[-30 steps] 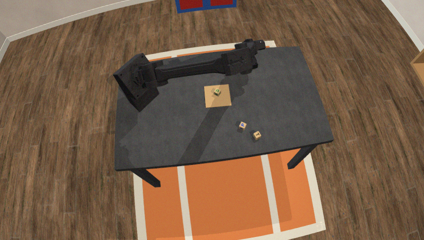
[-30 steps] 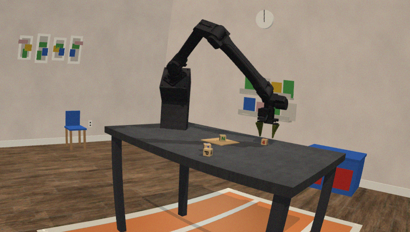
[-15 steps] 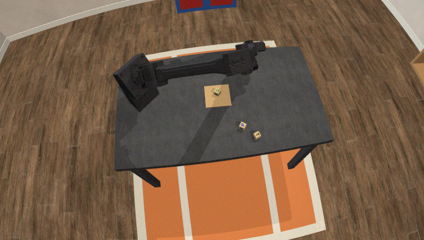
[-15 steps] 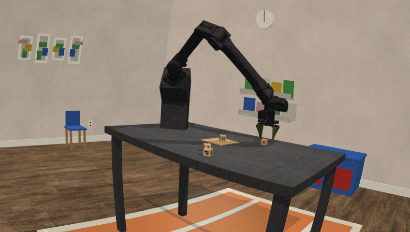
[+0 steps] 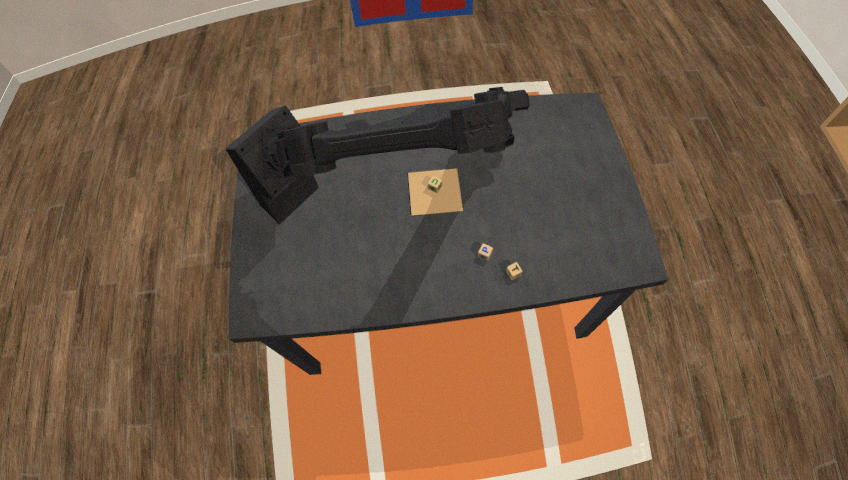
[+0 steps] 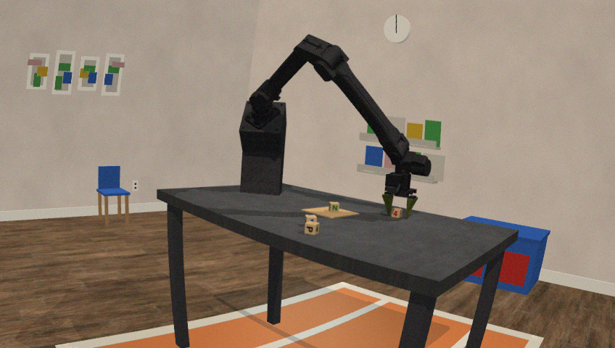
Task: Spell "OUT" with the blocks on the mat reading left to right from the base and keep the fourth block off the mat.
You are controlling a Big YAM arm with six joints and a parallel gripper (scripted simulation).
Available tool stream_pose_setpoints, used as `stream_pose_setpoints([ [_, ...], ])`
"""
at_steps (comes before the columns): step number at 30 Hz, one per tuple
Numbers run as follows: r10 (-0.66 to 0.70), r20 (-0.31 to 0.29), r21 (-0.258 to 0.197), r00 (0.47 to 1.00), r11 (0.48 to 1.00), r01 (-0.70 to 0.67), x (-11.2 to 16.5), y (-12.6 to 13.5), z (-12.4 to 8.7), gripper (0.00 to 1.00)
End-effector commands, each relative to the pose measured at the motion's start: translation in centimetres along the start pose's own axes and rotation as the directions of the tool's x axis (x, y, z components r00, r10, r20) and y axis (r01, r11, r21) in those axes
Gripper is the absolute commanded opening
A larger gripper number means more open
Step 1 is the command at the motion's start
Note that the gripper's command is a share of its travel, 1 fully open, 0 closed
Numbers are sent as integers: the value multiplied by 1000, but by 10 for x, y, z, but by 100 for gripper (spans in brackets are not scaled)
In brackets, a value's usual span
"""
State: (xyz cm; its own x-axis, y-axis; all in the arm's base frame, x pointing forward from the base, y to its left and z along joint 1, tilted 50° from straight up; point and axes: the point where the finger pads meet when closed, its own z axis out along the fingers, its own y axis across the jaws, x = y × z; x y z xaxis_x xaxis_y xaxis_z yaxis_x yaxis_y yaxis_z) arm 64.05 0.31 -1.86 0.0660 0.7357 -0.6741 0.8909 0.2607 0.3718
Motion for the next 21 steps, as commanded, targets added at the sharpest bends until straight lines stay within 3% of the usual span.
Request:
stream_pose_setpoints([
  [1, -4, 1, -18, 1000, 1000, 4, 2, 10, 3, 73],
  [15, -5, 1, -20, 1000, 1000, 5, 3, 10, 2, 73],
  [16, -5, 1, -20, 1000, 1000, 5, 3, 10, 2, 30],
  [21, -5, 1, -20, 1000, 1000, 5, 3, 10, 2, 30],
])
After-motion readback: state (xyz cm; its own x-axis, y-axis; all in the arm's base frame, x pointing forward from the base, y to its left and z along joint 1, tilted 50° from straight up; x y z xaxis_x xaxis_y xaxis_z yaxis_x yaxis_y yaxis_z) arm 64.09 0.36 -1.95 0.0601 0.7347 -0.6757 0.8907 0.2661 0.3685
